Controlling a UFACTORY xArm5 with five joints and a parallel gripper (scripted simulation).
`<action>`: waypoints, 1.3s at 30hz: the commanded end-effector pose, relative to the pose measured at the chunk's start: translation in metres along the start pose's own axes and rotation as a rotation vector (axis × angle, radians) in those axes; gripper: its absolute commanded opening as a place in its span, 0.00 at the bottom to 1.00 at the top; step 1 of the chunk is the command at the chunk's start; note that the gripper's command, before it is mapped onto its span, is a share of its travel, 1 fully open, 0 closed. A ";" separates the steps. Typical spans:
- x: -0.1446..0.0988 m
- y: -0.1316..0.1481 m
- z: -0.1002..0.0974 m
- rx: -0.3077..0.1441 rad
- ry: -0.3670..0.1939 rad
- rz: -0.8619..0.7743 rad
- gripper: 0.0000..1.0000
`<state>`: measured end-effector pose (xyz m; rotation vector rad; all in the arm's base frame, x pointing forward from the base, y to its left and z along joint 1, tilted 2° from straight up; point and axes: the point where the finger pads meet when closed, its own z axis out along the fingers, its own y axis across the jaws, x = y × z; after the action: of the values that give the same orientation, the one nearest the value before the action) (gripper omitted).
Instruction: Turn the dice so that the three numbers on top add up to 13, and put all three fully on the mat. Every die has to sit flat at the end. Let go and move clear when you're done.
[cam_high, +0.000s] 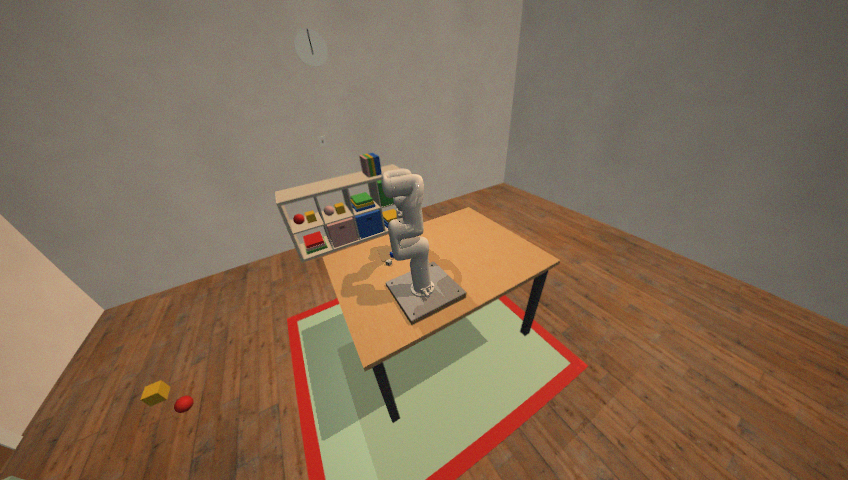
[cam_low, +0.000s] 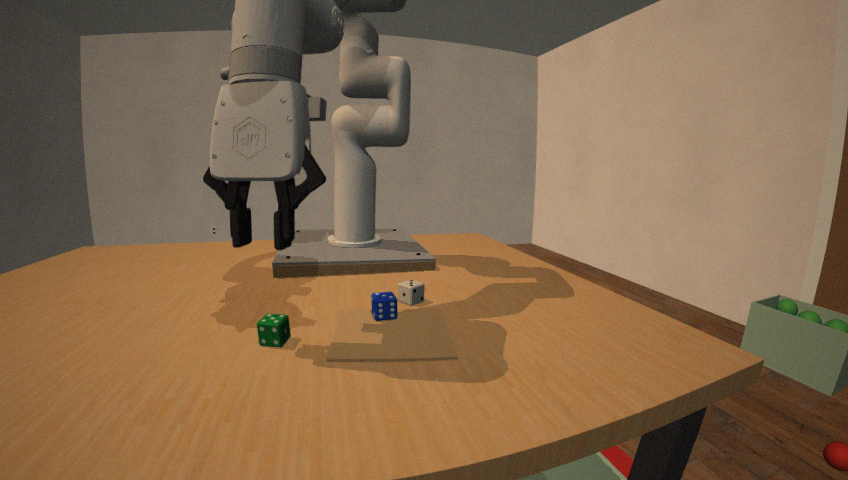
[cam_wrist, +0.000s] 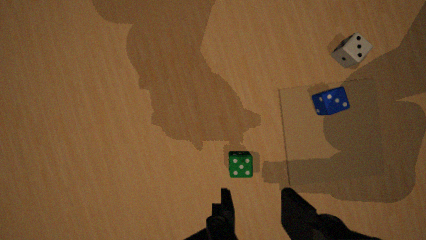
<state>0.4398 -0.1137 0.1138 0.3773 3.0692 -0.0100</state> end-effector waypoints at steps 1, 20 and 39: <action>-0.002 0.000 -0.001 0.000 0.028 -0.001 0.47; 0.005 0.001 0.015 -0.001 0.029 -0.027 1.00; 0.010 0.002 0.026 -0.001 0.029 -0.045 0.47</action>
<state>0.4310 -0.1095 0.0864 0.3118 3.1095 -0.0039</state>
